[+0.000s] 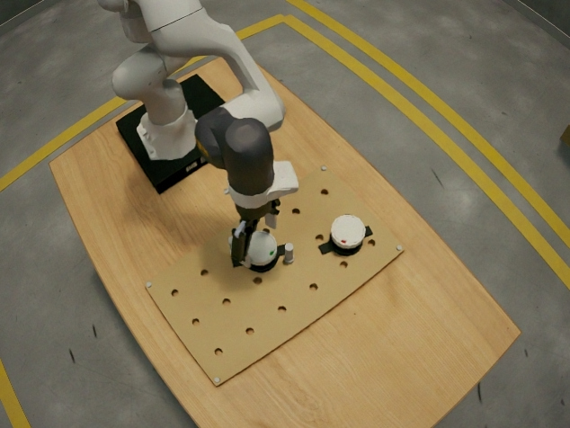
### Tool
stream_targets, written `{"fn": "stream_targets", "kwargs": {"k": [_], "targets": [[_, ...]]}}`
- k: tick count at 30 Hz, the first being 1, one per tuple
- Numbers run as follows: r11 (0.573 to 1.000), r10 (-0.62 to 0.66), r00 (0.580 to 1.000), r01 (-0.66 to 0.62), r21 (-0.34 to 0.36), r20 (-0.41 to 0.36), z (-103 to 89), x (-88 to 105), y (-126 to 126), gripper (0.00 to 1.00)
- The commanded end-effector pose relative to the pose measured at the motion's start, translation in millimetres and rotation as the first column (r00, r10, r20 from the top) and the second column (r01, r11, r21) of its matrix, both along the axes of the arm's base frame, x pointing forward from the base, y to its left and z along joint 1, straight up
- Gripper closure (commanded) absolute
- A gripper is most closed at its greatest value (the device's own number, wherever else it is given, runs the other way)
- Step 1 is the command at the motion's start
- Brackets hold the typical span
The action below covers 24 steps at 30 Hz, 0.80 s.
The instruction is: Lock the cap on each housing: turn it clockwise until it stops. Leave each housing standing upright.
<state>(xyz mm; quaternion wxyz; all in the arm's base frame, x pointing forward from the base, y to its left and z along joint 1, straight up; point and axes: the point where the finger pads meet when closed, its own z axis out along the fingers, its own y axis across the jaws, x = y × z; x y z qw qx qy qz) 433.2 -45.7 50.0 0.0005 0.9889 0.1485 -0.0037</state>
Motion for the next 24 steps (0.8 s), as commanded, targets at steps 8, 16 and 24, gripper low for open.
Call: {"fn": "stream_targets", "kwargs": {"k": [8, 16, 24], "targets": [[1.0, 0.006, 1.0, -0.006, 0.002, 0.007, -8.0, 1.9, 1, 0.22], [1.0, 0.006, 1.0, -0.006, 0.002, 0.007, -11.2, 1.9, 1, 0.22], [1.0, 0.006, 1.0, -0.006, 0.002, 0.007, -12.4, 1.9, 1, 0.22]]}}
